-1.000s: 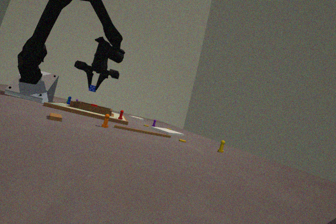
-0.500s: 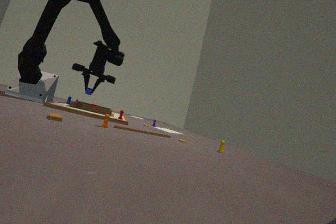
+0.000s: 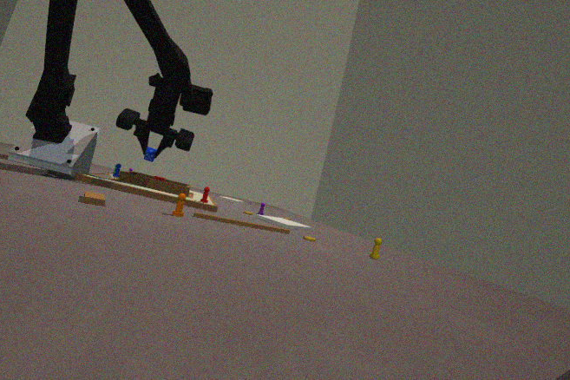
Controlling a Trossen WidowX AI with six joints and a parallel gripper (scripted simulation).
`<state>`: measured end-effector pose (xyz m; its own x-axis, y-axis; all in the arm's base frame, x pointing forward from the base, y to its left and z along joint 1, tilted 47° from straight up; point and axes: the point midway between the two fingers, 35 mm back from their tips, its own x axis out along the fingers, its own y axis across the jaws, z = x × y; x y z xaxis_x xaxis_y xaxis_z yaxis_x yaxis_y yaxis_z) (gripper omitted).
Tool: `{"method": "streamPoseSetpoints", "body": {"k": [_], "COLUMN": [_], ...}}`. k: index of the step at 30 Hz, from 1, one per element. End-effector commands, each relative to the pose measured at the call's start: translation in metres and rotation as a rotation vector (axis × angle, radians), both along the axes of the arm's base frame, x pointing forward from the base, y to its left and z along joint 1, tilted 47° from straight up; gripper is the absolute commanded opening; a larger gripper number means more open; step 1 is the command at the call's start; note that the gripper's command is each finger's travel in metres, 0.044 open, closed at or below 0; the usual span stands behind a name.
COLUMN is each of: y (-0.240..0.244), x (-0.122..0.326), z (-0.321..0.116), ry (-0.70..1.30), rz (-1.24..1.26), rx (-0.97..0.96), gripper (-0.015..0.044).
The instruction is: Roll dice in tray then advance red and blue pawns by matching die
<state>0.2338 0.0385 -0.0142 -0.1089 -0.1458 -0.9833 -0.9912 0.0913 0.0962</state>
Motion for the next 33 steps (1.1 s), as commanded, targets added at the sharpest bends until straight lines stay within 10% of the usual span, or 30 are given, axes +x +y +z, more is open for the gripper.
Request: {"method": "streamPoseSetpoints", "body": {"k": [1,27,33], "y": [-0.001,0.000,0.000], "x": [-0.001,0.012,0.012], "z": [0.000,0.037,0.037], "ry": [-0.043,-0.089,-0.089], "rz": [0.016,0.025,0.025], "rx": [0.112,0.179,0.179], "gripper": [0.0000,0.0000,0.0157]}}
